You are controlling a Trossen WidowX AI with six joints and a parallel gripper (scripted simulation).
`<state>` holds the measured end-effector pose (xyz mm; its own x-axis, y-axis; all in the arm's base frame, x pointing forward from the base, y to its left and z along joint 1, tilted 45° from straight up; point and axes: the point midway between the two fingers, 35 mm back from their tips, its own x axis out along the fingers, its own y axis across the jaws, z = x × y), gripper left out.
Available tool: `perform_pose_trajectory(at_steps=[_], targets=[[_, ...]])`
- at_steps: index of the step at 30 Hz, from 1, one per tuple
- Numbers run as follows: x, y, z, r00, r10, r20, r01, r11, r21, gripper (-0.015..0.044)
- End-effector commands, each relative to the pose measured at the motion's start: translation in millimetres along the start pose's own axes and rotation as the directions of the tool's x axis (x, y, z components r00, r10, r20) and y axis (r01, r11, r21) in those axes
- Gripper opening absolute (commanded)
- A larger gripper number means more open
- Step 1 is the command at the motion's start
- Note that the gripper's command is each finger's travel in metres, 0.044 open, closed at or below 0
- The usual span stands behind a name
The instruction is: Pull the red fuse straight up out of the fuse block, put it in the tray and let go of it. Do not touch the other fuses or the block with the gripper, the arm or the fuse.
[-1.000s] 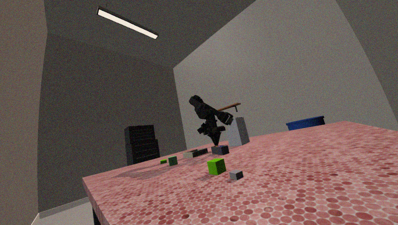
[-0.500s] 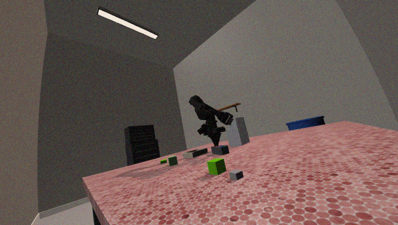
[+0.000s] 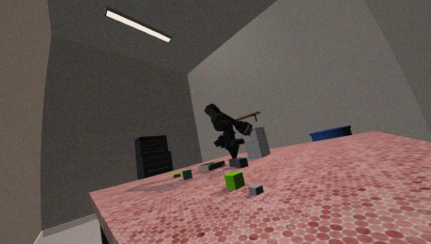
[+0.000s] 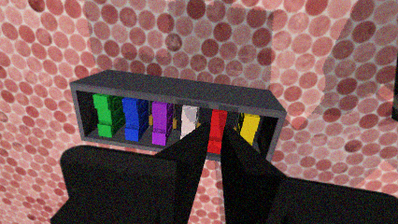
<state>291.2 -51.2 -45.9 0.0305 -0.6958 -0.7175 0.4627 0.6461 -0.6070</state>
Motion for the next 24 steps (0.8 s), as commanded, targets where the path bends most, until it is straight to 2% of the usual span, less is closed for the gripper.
perform_pose_trajectory(at_steps=[1,3,24], targets=[[-0.1,0.0,0.1,1.0,0.0,0.0,0.0,1.0,0.0,0.0013],[-0.1,0.0,0.1,1.0,0.0,0.0,0.0,1.0,0.0,0.0],[-8.1,0.5,0.4,1.0,0.0,0.0,0.0,1.0,-0.001,0.0]])
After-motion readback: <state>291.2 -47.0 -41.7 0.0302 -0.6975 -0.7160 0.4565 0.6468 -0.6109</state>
